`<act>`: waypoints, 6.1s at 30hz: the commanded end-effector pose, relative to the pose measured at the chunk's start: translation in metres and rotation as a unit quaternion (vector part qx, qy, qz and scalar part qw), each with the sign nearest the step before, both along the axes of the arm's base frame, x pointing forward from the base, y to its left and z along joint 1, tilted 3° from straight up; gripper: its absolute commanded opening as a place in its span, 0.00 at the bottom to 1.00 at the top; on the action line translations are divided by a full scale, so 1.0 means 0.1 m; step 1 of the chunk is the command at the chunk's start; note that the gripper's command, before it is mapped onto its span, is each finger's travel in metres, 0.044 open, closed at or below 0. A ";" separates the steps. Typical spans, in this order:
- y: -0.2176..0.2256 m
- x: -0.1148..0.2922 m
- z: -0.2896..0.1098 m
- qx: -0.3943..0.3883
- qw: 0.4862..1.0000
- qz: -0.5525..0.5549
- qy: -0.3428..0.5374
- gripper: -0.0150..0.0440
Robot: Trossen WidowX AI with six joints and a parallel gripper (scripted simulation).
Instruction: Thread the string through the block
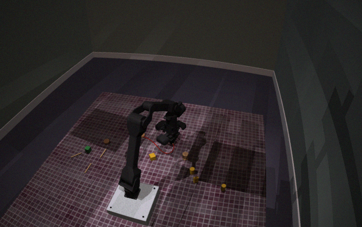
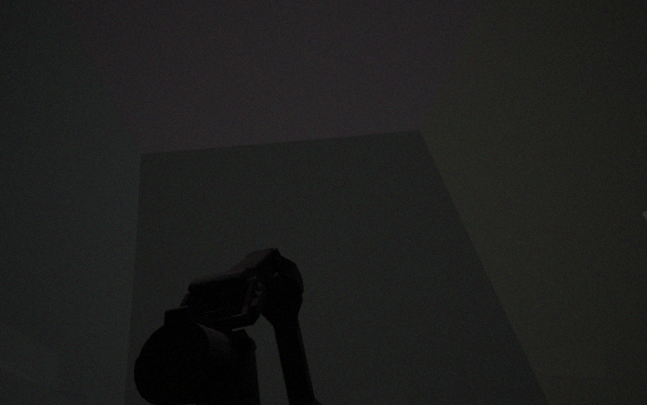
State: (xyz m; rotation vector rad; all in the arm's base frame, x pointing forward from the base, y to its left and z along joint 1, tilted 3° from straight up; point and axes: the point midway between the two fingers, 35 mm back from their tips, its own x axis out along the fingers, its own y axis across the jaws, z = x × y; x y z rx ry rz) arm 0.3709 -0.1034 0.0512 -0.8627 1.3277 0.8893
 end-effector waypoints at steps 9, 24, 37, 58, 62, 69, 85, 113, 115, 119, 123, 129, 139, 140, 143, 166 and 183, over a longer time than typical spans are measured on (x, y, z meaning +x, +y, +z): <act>0.06 0.13 0.02 -0.011 0.976 0.216 -0.013 0.25; 0.15 0.27 0.02 -0.022 0.880 0.474 -0.024 0.25; 0.15 0.32 0.02 -0.024 0.847 0.530 -0.027 0.25; -0.05 0.51 0.04 -0.025 0.848 0.529 -0.027 0.25; -0.09 0.55 0.04 -0.026 0.848 0.529 -0.027 0.25; -0.16 0.60 0.04 -0.026 0.848 0.529 -0.027 0.25; -0.33 0.72 0.04 -0.027 0.848 0.529 -0.027 0.25; -0.44 0.67 -0.09 -0.029 0.848 0.529 -0.027 0.25; -0.45 0.65 -0.11 -0.029 0.848 0.529 -0.027 0.25; -0.45 0.62 -0.14 -0.029 0.848 0.529 -0.026 0.25; -0.46 0.59 -0.18 -0.029 0.848 0.529 -0.026 0.25; -0.47 0.54 -0.23 -0.029 0.848 0.529 -0.026 0.25; -0.48 0.45 -0.32 -0.028 0.848 0.529 -0.026 0.25; -0.48 0.44 -0.33 -0.028 0.848 0.529 -0.026 0.25; -0.48 0.41 -0.35 -0.028 0.848 0.529 -0.025 0.25; -0.42 0.24 -0.45 -0.029 0.848 0.529 -0.025 0.25; -0.24 0.12 -0.45 -0.028 0.848 0.529 -0.025 0.25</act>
